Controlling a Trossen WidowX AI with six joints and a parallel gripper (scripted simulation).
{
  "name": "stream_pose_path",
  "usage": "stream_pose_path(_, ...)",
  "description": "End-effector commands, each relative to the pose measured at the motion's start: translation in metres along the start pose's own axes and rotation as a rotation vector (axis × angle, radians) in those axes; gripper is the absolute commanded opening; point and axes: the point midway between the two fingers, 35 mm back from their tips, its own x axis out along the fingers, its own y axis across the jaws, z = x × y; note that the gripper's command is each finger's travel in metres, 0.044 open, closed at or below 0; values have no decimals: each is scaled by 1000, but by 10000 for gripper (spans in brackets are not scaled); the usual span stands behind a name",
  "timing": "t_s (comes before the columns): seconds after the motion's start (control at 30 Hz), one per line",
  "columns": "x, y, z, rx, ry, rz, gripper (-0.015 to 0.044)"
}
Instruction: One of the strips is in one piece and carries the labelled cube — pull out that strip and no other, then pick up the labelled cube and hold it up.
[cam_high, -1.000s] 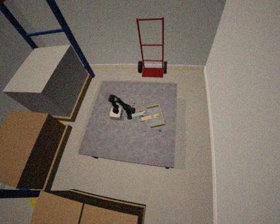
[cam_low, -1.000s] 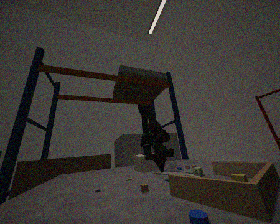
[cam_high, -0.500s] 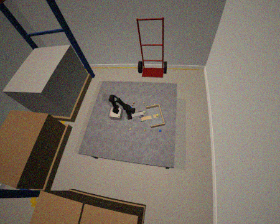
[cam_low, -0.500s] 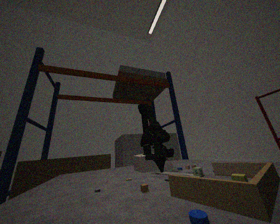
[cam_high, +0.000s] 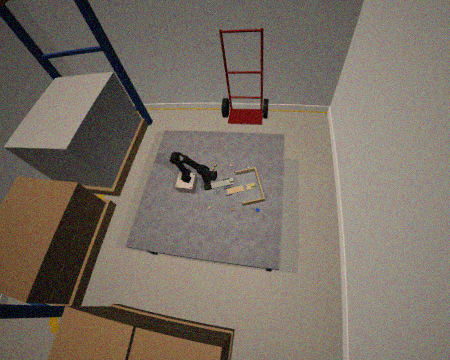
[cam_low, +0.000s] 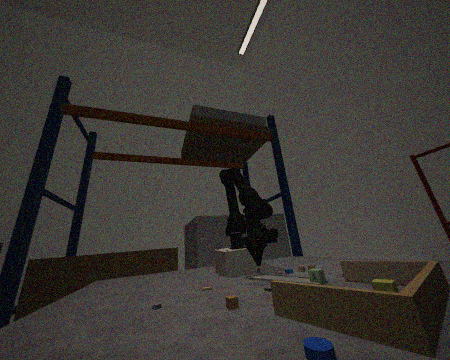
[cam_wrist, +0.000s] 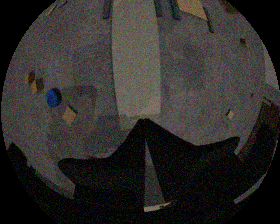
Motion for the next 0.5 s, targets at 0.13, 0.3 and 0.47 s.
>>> stream_pose_path(0.13, -4, 2, 24, -6, -3, -3, 157)
stream_pose_path(0.3, -6, 4, 41, -6, -4, -3, 289)
stream_pose_path(0.47, -7, 5, 59, -6, -5, -3, 420)
